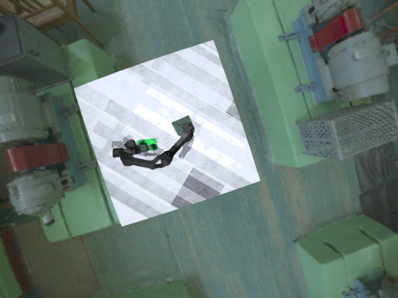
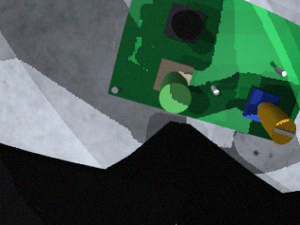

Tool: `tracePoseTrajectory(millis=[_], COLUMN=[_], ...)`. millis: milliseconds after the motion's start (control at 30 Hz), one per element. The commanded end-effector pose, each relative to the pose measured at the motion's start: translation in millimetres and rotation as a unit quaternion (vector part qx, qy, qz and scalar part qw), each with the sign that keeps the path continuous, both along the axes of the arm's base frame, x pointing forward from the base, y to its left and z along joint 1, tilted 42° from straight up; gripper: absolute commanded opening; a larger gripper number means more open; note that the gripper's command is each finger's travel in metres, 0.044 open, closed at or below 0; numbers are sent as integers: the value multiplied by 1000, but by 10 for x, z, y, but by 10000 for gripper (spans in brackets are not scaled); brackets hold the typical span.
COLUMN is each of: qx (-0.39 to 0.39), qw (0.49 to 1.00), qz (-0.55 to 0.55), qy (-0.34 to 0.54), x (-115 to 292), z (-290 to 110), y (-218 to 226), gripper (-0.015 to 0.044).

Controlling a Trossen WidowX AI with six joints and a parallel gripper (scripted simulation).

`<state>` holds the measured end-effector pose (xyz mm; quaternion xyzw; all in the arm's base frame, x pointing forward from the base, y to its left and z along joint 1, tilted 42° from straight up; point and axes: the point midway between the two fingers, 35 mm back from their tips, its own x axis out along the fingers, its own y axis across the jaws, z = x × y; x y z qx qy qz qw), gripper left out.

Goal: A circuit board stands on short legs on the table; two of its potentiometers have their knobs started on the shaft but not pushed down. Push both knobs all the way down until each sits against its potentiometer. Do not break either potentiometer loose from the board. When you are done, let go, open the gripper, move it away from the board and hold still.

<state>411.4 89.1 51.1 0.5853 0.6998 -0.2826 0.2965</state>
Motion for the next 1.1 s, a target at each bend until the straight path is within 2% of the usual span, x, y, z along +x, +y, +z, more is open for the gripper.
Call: tracePoseTrajectory(millis=[0, 1067], qx=[1, 2], qw=[1000, 1000], qz=[-3, -3], qy=[4, 4], x=[-25, -56], z=[-116, -274], y=[116, 257], gripper=[0, 0])
